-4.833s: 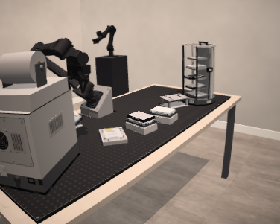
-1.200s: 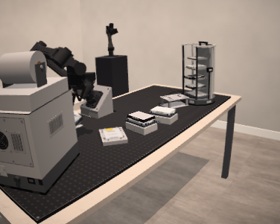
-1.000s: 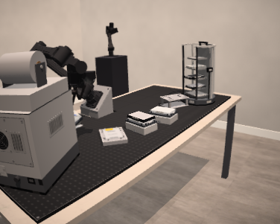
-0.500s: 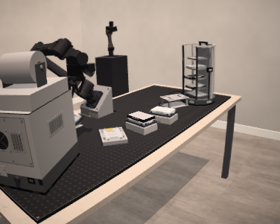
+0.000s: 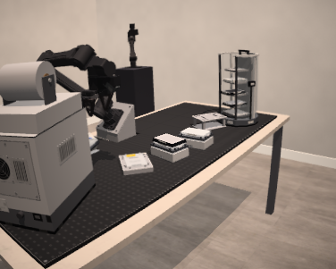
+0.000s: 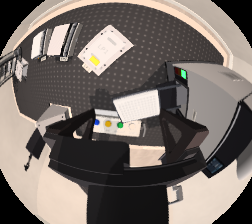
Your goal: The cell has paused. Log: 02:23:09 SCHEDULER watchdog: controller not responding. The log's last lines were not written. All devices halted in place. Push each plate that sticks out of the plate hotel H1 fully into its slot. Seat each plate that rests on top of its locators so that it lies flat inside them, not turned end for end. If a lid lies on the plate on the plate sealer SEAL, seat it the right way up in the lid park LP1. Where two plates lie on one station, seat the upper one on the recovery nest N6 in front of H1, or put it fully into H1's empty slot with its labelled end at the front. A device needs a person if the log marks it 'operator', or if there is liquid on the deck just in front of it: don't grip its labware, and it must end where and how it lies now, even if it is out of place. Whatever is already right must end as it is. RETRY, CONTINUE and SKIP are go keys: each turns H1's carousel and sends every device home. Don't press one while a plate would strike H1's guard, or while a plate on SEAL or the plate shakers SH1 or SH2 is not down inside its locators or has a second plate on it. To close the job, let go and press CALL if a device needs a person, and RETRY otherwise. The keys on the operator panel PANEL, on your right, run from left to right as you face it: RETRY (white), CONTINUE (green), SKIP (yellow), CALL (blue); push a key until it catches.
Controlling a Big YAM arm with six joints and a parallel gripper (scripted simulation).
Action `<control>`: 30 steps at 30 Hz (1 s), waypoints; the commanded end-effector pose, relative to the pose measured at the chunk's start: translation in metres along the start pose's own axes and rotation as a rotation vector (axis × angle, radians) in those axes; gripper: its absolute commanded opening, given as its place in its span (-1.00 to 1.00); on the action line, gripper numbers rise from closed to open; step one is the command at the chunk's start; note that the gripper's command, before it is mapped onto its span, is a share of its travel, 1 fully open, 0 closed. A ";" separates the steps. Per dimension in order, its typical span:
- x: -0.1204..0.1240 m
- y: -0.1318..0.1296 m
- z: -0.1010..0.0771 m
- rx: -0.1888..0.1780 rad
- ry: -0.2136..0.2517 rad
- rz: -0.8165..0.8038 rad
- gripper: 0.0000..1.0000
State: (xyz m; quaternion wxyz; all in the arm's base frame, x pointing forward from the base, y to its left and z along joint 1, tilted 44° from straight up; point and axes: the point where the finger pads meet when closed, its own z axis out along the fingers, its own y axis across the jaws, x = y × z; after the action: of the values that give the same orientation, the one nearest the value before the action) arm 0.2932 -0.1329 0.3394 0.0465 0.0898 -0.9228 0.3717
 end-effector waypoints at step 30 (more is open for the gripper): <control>-0.093 0.050 -0.013 -0.009 -0.038 0.856 1.00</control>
State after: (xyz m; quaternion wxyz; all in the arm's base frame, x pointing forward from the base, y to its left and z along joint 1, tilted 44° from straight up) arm 0.3516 -0.0878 0.2892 -0.0925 -0.2677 -0.8876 0.3633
